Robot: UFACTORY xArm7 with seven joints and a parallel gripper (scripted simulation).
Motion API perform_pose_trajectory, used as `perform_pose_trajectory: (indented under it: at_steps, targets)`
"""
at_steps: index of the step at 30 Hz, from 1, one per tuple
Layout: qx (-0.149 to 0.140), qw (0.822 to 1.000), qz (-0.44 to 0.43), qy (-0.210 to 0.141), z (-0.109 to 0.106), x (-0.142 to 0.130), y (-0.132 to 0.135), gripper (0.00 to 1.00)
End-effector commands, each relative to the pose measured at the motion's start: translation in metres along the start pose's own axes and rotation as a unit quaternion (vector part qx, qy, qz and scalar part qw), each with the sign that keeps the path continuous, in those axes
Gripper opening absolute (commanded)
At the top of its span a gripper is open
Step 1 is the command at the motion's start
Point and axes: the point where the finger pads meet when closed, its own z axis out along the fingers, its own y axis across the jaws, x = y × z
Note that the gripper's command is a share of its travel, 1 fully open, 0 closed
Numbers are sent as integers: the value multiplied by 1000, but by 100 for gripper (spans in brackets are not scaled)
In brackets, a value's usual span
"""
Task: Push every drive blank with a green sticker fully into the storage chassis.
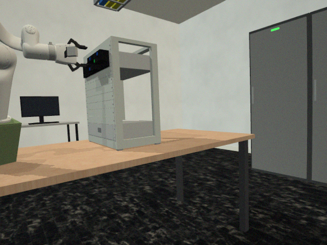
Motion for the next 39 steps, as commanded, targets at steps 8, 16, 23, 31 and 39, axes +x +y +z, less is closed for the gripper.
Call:
perform_pose_trajectory:
  at_steps: [8, 16, 23, 31, 39]
  targets:
    - [1, 1000, 1, -1, 0, -1, -1, 0]
    - [1, 1000, 1, -1, 0, -1, -1, 0]
    - [1, 1000, 1, -1, 0, -1, -1, 0]
    - [1, 1000, 1, -1, 0, -1, -1, 0]
    - [1, 1000, 1, -1, 0, -1, -1, 0]
